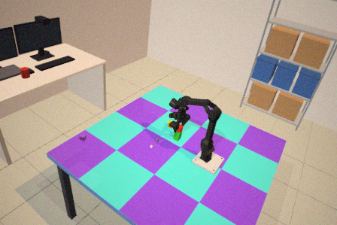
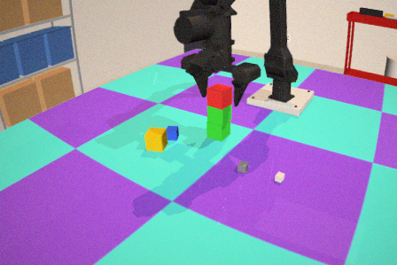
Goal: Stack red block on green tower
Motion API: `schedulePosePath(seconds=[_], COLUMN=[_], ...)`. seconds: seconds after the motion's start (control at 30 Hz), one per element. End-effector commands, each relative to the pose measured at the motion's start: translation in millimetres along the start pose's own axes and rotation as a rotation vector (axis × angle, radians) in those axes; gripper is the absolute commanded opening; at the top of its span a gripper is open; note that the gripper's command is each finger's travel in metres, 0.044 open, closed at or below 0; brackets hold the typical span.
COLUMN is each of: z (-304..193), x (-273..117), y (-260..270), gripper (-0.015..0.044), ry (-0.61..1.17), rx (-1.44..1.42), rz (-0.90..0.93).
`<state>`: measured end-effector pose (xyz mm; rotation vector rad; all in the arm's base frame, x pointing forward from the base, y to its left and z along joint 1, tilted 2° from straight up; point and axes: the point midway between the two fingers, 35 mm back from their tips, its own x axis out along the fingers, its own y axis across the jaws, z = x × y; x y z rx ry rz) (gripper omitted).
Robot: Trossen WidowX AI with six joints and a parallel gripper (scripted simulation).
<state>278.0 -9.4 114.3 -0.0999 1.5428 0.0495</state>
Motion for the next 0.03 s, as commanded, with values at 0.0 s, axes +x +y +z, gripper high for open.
schedulePosePath(seconds=[0.0], z=[0.3], x=[0.1], y=[0.1], gripper=[0.0440], ry=[-0.001], rx=[0.000], rz=[0.000])
